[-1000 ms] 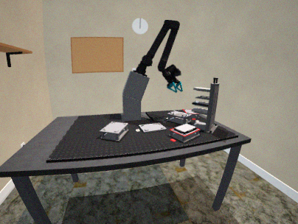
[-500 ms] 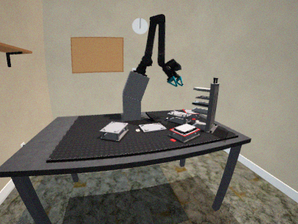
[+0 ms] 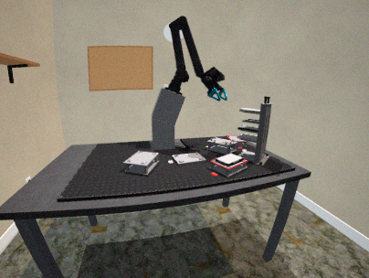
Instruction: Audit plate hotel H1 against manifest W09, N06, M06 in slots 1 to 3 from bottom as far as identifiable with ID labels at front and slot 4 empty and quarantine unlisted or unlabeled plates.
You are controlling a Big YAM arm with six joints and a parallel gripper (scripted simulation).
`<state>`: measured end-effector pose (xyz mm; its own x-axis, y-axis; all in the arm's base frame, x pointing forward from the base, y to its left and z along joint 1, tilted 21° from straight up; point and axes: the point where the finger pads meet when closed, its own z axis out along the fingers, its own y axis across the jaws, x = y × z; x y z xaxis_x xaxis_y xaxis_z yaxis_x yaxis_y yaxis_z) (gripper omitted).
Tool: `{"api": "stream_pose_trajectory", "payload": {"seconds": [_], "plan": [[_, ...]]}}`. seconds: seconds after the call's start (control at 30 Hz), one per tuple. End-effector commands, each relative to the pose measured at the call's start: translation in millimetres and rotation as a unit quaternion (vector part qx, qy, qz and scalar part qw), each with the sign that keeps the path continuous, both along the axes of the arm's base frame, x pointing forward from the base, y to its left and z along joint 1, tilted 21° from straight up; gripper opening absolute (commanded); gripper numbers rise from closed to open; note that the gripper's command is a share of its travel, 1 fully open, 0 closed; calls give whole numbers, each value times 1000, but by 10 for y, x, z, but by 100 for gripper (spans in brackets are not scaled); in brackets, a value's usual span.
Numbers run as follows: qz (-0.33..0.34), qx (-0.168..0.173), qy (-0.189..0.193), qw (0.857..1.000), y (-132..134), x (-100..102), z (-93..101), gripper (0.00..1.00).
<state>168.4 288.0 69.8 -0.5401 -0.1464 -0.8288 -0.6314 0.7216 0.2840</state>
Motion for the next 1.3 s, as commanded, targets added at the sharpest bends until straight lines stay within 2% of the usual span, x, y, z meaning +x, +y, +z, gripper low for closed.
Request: {"api": "stream_pose_trajectory", "payload": {"seconds": [0.0,0.2,0.37,0.43,0.47,0.57,0.7,1.27], "plan": [[2,2,4,1000,88,-15,-92,100],[2,-3,6,1000,110,-35,-325,100],[2,2,4,1000,226,-15,-442,100],[2,2,4,1000,226,-15,-442,100],[-3,9,-3,1000,226,72,-373,100],[-2,11,-8,1000,260,109,-328,100],[-2,-10,1,1000,245,133,-430,100],[-2,-14,2,1000,359,293,-415,100]]}}
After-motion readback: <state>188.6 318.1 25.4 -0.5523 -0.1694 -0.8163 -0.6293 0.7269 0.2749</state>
